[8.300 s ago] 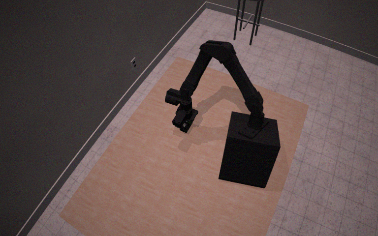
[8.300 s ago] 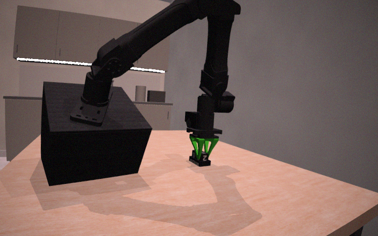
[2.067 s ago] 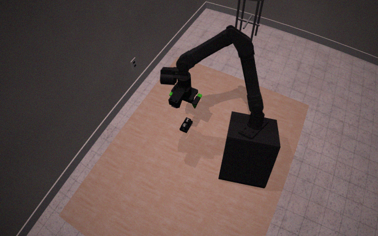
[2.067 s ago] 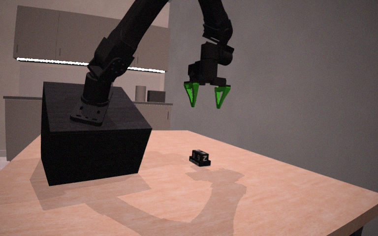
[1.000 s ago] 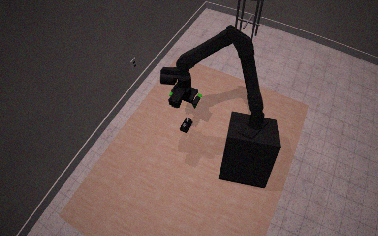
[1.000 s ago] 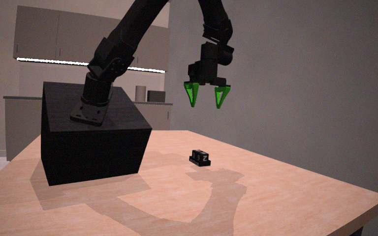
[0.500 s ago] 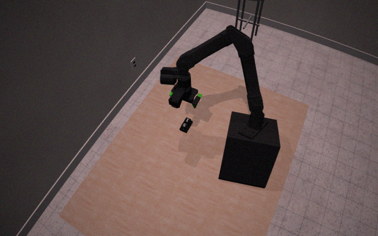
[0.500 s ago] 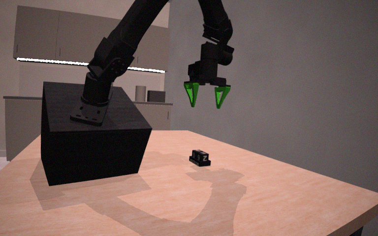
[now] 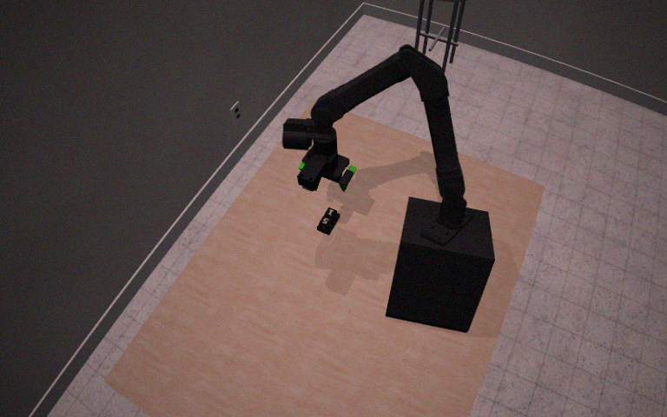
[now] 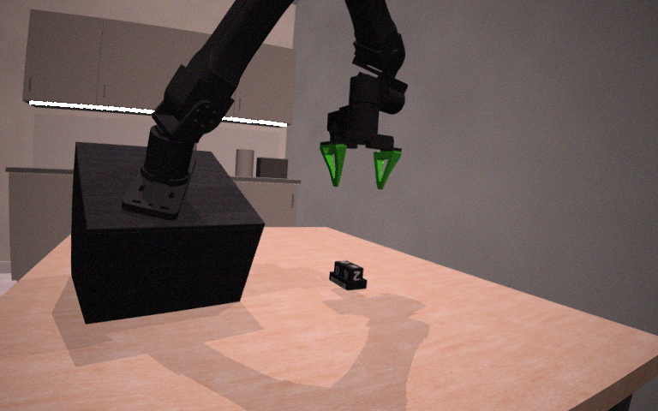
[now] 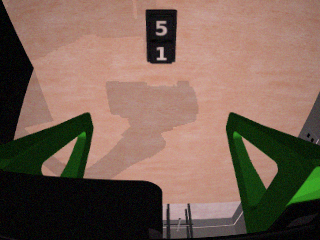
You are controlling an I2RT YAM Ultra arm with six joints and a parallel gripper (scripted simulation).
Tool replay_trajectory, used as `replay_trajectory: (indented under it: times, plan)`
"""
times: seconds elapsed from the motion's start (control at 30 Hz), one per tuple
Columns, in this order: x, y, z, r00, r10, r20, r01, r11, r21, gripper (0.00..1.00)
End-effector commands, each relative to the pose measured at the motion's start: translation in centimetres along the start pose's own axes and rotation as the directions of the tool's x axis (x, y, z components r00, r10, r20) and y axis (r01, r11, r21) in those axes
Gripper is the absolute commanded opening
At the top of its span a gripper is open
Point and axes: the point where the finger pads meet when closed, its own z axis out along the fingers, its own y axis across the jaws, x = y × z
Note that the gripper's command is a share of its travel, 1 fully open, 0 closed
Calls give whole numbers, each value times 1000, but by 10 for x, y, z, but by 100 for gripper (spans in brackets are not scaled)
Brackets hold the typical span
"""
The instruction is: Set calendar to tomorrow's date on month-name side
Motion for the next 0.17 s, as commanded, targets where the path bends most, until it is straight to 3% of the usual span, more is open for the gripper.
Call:
replay_trajectory:
  times: [0.0, 0.13]
  plan:
    - [-2, -2, -5, 1000, -1, 8, 1, 1000, 15, 100]
    - [-2, -2, -5, 1000, -1, 8, 1, 1000, 15, 100]
